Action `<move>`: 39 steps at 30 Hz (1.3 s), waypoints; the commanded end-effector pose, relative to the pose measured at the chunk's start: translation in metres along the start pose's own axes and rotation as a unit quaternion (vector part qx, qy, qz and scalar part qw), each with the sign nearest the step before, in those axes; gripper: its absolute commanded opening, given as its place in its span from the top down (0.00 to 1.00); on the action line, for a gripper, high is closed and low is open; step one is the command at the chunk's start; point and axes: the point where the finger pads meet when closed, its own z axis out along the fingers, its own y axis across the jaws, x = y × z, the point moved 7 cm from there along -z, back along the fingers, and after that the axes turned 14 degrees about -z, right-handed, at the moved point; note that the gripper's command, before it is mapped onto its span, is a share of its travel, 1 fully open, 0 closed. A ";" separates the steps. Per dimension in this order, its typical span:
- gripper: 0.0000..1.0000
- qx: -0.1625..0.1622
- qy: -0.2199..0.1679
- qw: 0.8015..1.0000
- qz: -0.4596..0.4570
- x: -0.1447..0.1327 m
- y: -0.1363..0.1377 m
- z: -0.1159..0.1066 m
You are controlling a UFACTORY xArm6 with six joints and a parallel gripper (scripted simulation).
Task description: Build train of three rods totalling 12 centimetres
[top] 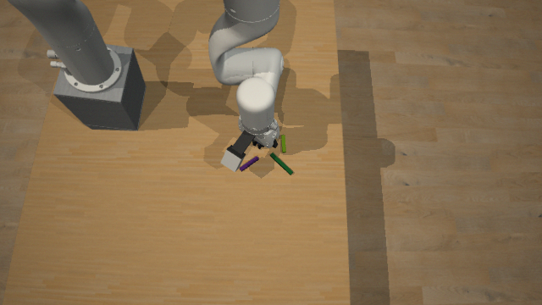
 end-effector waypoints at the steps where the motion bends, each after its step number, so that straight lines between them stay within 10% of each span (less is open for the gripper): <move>1: 0.96 0.001 0.000 1.000 0.000 0.000 -0.001 -0.001; 39: 0.96 0.001 0.000 1.000 0.000 0.000 -0.001 -0.093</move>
